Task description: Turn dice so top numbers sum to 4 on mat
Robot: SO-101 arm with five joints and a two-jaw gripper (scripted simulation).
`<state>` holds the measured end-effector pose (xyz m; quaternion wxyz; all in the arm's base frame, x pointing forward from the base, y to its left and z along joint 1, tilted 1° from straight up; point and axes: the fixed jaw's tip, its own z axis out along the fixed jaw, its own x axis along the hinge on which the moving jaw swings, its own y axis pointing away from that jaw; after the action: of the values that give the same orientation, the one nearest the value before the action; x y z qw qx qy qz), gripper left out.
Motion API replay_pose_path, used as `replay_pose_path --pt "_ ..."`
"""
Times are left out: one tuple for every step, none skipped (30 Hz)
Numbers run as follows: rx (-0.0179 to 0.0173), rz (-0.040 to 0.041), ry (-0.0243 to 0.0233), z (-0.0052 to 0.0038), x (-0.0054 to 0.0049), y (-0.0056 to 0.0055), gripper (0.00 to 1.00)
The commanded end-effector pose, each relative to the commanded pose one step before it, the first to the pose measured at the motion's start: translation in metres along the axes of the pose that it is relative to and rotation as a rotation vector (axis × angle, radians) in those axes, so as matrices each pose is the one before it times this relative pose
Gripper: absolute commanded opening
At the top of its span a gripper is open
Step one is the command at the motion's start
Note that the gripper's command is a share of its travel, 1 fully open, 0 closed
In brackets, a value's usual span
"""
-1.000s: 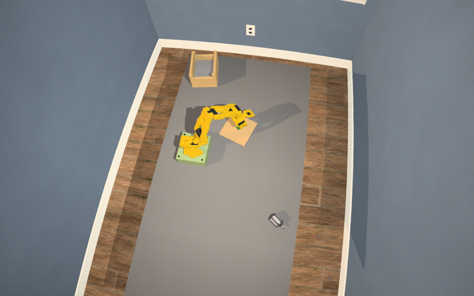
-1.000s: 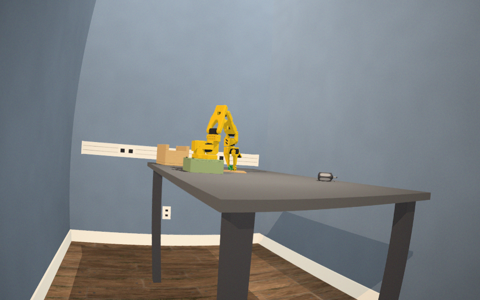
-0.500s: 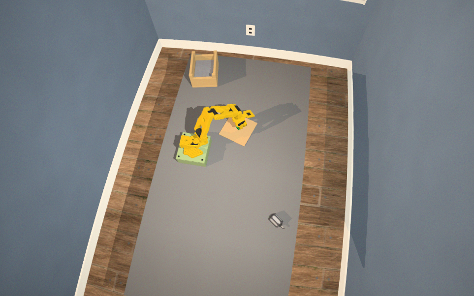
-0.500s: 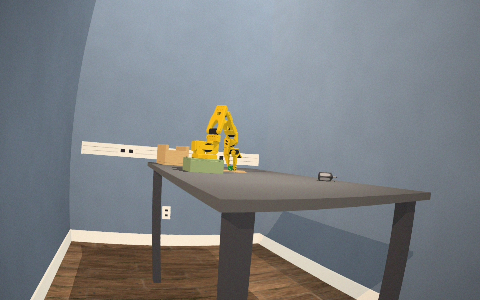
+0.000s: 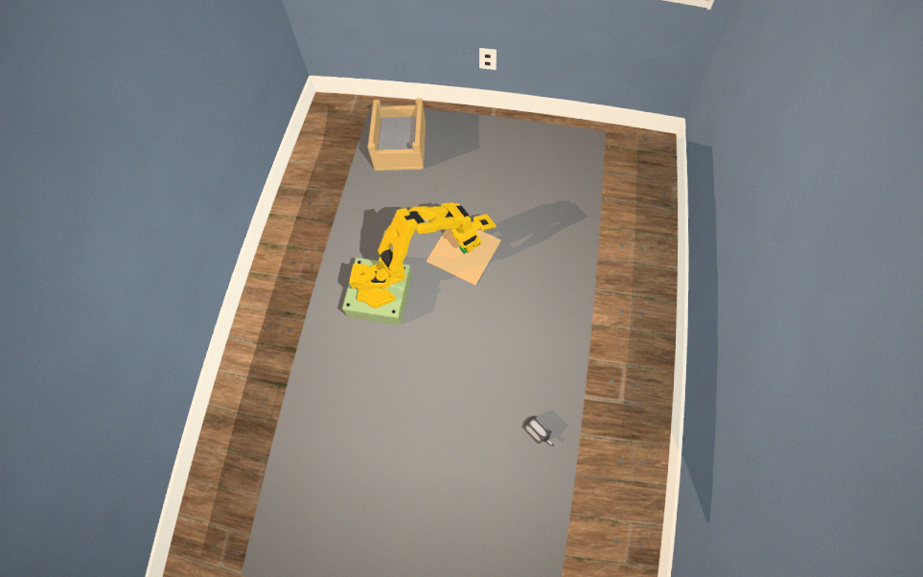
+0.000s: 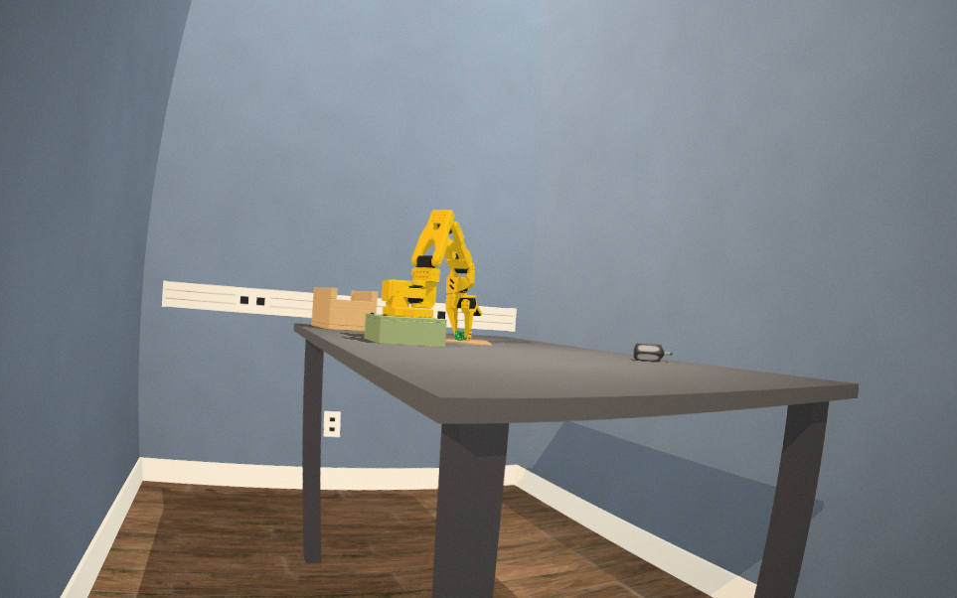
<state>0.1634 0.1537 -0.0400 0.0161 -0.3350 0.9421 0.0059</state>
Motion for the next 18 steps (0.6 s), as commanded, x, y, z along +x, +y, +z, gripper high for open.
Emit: replay_pose_path --pt "-0.00010 0.00189 0.02683 0.006097 0.00610 0.00219 0.00" --pt "0.00000 0.00000 0.00000 0.000000 0.00000 0.00000 0.00" --pt "0.00000 0.00000 0.00000 0.000000 0.00000 0.00000 0.01" --pt "0.00000 0.00000 0.00000 0.000000 0.00000 0.00000 0.01" --pt "0.00000 0.00000 0.00000 0.000000 0.00000 0.00000 0.02" --pt "0.00000 0.00000 0.00000 0.000000 0.00000 0.00000 0.03" --pt "0.00000 0.00000 0.00000 0.000000 0.00000 0.00000 0.05" --pt "0.00000 0.00000 0.00000 0.000000 0.00000 0.00000 0.06" --pt "0.00000 0.00000 0.00000 0.000000 0.00000 0.00000 0.07" --pt "0.00000 0.00000 0.00000 0.000000 0.00000 0.00000 0.08" --pt "0.00000 0.00000 0.00000 0.000000 0.00000 0.00000 0.09" --pt "0.00000 0.00000 0.00000 0.000000 0.00000 0.00000 0.10" --pt "0.00000 0.00000 0.00000 0.000000 0.00000 0.00000 0.10" --pt "0.00000 0.00000 0.00000 0.000000 0.00000 0.00000 0.11" --pt "0.00000 0.00000 0.00000 0.000000 0.00000 0.00000 0.11" --pt "0.00000 0.00000 0.00000 0.000000 0.00000 0.00000 0.11" --pt "0.00000 0.00000 0.00000 0.000000 0.00000 0.00000 0.11" --pt "0.00000 0.00000 -0.00002 -0.000004 0.00000 0.00000 0.11"
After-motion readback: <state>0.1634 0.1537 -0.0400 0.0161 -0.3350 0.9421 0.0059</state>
